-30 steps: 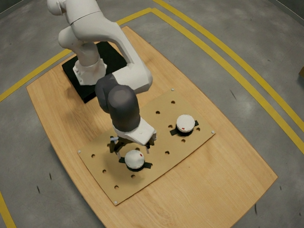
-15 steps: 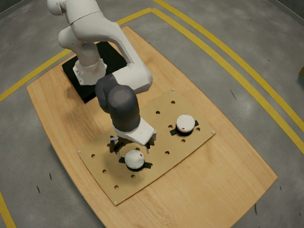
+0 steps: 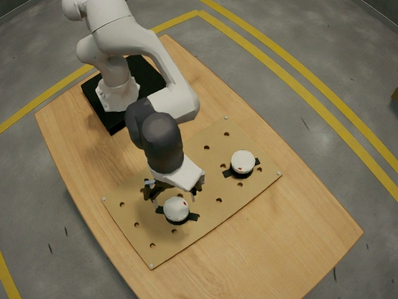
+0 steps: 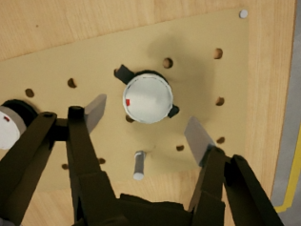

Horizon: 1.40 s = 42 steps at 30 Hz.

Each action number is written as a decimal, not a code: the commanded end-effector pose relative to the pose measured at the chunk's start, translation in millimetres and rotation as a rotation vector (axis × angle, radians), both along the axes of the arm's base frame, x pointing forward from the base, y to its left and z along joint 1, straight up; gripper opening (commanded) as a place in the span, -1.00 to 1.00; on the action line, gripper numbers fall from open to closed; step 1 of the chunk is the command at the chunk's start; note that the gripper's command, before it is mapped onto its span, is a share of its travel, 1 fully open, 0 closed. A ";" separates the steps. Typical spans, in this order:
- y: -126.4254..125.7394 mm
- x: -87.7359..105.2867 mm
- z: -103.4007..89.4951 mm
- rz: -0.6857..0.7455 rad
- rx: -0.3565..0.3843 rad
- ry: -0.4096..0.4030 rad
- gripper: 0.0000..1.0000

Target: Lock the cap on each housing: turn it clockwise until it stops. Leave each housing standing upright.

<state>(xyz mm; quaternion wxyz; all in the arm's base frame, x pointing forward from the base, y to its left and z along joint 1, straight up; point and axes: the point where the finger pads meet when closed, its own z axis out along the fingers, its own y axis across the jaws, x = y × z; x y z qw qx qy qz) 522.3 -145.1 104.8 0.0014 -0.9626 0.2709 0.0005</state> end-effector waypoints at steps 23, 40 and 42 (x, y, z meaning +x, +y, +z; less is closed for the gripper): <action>-0.9 1.0 -21.2 -0.003 -0.003 -0.001 0.55; -1.0 1.4 -42.3 -0.003 -0.003 -0.001 0.55; -1.0 1.4 -45.0 -0.003 -0.003 -0.001 0.55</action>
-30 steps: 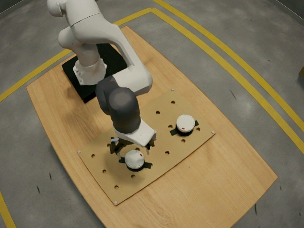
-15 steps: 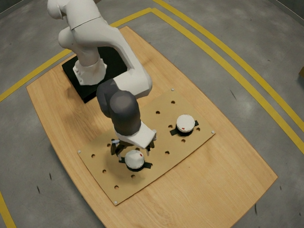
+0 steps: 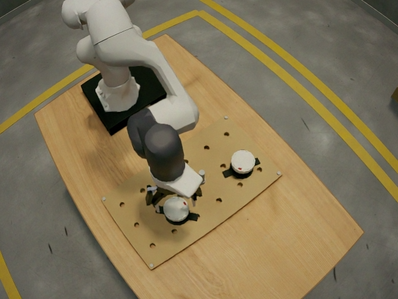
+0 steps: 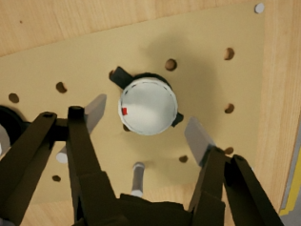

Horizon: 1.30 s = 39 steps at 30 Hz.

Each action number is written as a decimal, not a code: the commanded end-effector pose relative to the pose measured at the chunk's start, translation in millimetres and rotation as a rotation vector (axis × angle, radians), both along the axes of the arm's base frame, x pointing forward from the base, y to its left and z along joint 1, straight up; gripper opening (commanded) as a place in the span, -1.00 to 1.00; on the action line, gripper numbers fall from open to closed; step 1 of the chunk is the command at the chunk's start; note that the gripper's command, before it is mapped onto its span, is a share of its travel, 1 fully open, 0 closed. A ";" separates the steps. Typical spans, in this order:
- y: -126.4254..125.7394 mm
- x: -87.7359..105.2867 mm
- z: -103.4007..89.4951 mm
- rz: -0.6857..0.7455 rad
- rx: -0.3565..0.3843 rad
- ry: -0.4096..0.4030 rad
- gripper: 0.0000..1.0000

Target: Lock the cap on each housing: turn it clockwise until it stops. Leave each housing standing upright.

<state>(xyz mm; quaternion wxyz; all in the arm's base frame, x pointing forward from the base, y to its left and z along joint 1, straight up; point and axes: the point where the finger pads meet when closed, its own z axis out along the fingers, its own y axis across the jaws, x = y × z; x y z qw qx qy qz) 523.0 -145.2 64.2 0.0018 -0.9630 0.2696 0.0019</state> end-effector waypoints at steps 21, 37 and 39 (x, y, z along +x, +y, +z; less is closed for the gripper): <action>-0.9 1.1 -22.6 -0.006 -0.005 -0.003 0.55; -0.9 1.1 -26.0 -0.006 -0.005 -0.003 0.55; -0.9 1.1 -26.0 -0.006 -0.005 -0.003 0.55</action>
